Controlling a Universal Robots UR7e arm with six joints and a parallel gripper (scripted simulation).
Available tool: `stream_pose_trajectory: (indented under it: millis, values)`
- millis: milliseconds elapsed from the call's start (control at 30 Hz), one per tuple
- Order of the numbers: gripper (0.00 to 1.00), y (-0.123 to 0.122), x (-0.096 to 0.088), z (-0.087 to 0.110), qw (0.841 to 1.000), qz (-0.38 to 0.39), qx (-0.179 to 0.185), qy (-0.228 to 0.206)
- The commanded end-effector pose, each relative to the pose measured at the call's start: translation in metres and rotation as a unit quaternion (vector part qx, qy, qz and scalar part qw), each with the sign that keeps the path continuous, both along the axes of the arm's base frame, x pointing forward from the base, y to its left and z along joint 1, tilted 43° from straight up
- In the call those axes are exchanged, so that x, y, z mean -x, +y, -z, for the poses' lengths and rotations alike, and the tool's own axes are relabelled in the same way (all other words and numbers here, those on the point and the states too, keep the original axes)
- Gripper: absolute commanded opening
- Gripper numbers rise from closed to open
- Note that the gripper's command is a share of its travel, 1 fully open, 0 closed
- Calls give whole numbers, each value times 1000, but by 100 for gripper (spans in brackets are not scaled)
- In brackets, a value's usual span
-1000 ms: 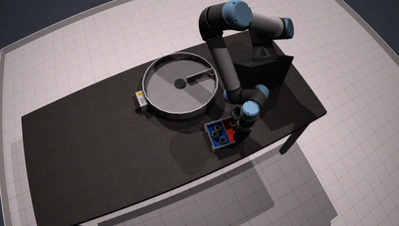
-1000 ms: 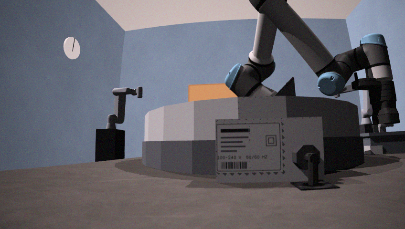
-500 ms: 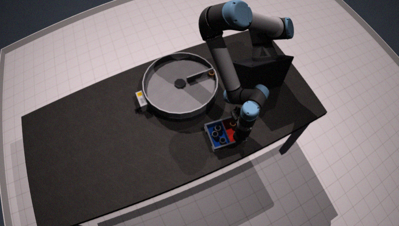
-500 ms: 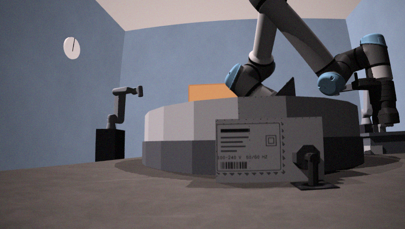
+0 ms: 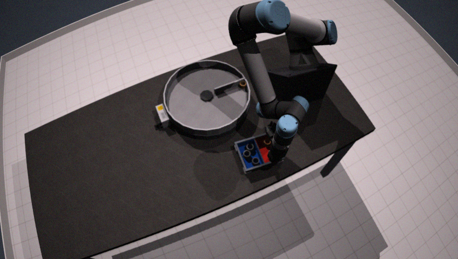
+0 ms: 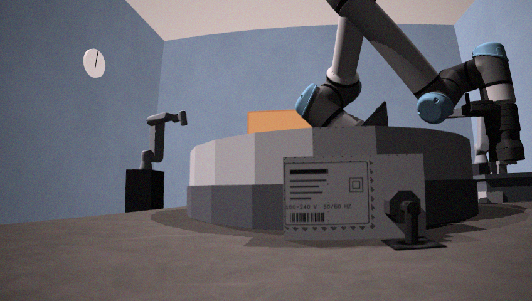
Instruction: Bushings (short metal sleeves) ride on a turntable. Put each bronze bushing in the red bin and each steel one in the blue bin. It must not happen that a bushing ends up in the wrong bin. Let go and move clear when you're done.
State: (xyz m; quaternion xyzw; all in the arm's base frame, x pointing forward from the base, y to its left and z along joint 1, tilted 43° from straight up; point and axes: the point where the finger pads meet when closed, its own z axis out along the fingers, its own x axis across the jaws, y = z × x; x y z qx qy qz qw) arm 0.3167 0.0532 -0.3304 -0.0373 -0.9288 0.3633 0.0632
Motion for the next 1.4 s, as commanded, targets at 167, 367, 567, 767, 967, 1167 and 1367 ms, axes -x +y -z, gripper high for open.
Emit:
stream_pose_trajectory:
  millis: [167,367,567,767,967,1167,1367]
  values:
    - [42,2,-1,-2,1000,0,0,-1]
    - [42,4,-1,-4,1000,0,0,-1]
    - [42,4,-1,-5,1000,0,0,-1]
    - [42,6,-2,-6,1000,0,0,-1]
    - [42,7,-2,-8,1000,0,0,-1]
    - [42,8,-2,-9,1000,0,0,-1]
    - [42,8,-2,-9,1000,0,0,-1]
